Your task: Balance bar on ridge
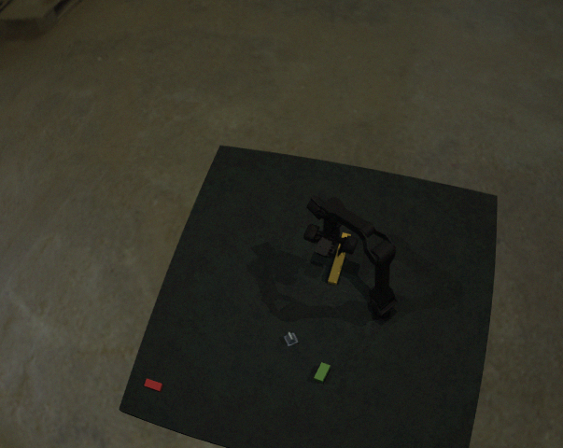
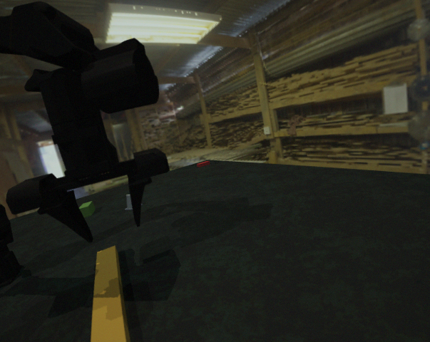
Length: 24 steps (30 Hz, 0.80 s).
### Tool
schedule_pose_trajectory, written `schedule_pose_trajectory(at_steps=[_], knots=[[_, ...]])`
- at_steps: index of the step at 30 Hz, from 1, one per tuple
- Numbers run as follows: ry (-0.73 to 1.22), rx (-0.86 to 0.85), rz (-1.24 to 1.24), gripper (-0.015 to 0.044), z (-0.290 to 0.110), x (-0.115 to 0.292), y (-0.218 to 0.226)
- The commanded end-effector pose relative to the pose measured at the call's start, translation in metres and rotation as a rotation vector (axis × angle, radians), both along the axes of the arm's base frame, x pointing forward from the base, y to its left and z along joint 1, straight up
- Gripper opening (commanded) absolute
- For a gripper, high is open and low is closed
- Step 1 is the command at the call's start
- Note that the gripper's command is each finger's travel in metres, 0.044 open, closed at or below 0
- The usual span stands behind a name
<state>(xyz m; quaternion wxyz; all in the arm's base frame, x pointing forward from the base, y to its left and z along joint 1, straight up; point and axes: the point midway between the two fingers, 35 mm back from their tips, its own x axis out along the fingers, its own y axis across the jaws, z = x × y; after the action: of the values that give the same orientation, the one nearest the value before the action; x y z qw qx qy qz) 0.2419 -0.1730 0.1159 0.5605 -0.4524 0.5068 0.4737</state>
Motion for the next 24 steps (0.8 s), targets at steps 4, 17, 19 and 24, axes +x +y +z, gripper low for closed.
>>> schedule_pose_trajectory(at_steps=[4,17,19,24], knots=[[0.007,-0.076,0.073,0.0315,0.003,-0.025,-0.034],[0.014,-0.098,0.096,0.0315,-0.02,-0.033,-0.046],[0.014,-0.098,0.096,0.0315,-0.032,-0.033,-0.046],[0.014,-0.098,0.096,0.0315,-0.041,-0.034,-0.046]])
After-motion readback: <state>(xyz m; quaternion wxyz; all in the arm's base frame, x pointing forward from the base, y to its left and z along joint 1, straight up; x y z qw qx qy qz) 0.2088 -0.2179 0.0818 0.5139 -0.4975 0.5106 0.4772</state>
